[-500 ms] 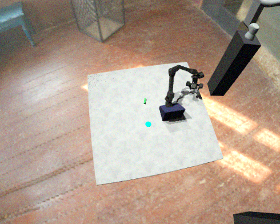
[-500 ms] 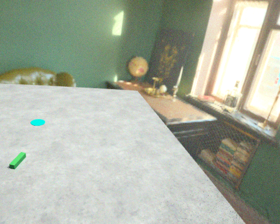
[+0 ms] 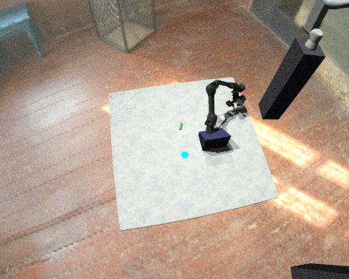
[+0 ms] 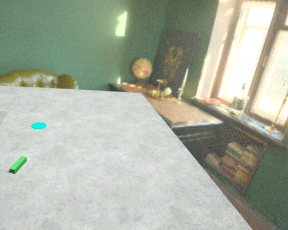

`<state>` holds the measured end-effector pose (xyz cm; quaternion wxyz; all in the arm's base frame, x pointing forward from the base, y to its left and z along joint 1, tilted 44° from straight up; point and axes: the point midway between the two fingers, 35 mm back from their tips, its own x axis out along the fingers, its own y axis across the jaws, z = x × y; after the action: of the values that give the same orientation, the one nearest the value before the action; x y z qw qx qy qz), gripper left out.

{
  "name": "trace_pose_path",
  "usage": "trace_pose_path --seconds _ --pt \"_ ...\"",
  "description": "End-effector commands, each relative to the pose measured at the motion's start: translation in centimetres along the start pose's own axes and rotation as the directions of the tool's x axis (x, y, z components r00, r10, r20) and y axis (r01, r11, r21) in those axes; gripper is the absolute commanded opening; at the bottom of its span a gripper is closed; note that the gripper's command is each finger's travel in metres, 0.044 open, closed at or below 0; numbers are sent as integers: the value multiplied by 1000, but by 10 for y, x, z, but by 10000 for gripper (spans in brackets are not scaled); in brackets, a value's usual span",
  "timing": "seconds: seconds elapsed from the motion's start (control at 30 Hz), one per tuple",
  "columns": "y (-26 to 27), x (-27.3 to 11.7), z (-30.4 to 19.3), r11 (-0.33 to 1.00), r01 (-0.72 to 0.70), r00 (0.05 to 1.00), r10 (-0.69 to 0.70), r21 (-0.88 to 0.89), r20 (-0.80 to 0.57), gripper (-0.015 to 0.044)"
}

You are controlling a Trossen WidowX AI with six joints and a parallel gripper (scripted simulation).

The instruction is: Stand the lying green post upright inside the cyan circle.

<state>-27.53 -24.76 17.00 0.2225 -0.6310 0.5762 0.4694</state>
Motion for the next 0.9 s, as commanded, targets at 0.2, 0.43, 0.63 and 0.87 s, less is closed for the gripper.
trace_pose_path --seconds 0.2,0.43,0.63,0.87 --pt "-39 -10 -100 695 -122 992 70 -709 -101 233" --pt "-82 -28 -165 229 -233 972 85 -945 -219 233" --pt "-137 -45 -216 -204 -315 944 32 -927 -328 233" --pt "-216 -71 -257 -586 -390 902 -87 -710 -423 233"
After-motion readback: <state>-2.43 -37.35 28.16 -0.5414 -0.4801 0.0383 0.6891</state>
